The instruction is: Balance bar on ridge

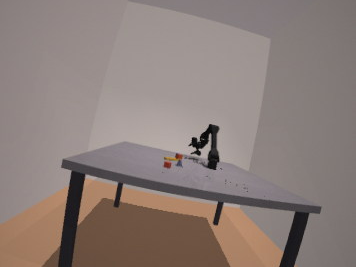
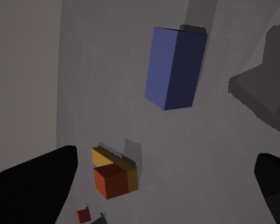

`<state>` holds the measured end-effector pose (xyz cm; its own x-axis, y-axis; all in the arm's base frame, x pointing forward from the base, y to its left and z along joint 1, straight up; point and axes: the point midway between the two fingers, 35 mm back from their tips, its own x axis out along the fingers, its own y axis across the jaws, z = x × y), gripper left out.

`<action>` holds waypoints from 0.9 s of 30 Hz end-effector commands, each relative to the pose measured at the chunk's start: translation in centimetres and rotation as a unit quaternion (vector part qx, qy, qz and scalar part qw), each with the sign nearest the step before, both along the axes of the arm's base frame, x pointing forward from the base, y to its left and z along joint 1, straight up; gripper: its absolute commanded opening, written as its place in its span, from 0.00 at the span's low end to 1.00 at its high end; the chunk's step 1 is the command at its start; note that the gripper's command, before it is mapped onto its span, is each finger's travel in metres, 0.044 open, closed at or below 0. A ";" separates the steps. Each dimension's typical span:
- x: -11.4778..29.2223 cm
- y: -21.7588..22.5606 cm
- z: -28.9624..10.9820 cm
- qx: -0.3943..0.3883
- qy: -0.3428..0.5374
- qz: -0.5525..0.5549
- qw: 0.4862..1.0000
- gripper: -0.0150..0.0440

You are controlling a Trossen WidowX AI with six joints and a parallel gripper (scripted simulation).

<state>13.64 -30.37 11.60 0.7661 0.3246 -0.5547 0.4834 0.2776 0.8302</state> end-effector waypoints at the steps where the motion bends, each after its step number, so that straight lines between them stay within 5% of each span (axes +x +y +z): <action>1: 0.0 0.0 0.0 0.000 0.000 0.001 1.000 0.89; 4: 0.5 0.3 0.0 -0.003 0.004 0.012 1.000 0.79; 27: 7.2 6.0 0.3 -0.086 0.085 0.206 0.971 0.79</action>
<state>20.24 -25.16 11.93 0.5215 0.4674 -0.7138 0.4437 0.5660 0.6948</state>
